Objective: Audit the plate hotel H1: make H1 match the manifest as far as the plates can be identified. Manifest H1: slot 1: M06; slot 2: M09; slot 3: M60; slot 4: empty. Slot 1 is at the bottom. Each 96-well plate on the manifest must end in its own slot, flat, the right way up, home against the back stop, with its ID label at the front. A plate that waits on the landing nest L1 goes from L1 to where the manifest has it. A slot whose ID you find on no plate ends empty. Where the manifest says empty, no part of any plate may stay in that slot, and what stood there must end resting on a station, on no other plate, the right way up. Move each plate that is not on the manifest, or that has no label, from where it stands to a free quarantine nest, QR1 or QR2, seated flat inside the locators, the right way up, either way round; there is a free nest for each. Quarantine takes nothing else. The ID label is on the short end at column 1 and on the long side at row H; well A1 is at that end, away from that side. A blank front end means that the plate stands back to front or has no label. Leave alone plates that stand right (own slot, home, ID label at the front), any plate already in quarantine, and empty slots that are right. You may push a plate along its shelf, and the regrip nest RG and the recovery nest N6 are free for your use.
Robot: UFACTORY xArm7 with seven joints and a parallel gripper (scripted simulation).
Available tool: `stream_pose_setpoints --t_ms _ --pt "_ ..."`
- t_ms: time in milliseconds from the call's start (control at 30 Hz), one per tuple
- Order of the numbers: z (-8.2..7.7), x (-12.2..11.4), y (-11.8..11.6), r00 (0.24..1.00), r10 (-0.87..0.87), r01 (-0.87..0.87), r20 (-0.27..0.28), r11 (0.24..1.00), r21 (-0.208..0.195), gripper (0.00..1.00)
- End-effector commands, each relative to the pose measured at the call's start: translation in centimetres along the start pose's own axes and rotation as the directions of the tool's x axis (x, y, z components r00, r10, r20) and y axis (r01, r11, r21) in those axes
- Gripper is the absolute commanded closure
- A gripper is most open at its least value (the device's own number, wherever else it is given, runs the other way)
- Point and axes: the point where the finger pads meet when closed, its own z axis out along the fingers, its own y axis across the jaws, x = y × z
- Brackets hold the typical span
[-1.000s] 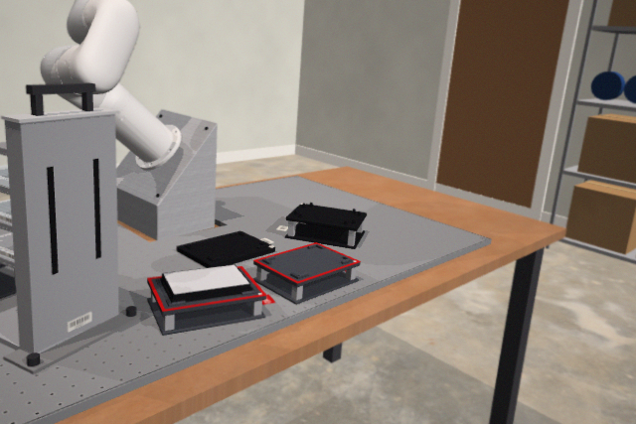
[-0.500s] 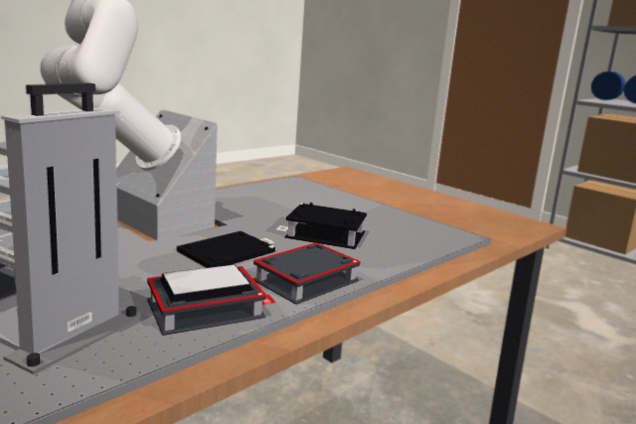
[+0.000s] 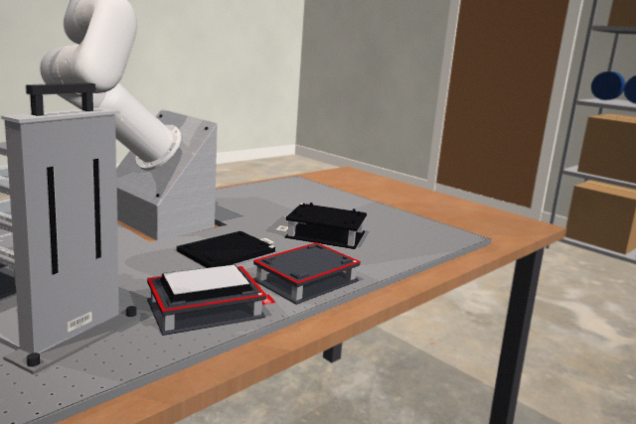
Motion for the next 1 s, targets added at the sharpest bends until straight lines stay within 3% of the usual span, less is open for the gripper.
stream_pose_setpoints --t_ms 0,200,267,767,833,967 --pt "-0.12 -0.02 0.12 0.997 -0.001 0.001 -0.076 1.000 -0.003 0.00" --pt "-0.11 -0.03 0.12 0.985 -0.001 0.001 -0.175 1.000 -0.003 0.00" --pt "-0.11 -0.03 0.12 0.985 -0.001 0.001 -0.175 1.000 -0.003 0.00" --pt "-0.10 -0.05 0.10 0.911 -0.002 0.001 -0.412 1.000 -0.002 0.00" --pt "-0.10 -0.05 0.10 0.911 -0.002 0.001 -0.412 1.000 -0.002 0.00" --pt "-0.09 -0.05 0.10 0.882 -0.002 0.001 -0.472 1.000 -0.002 0.00"
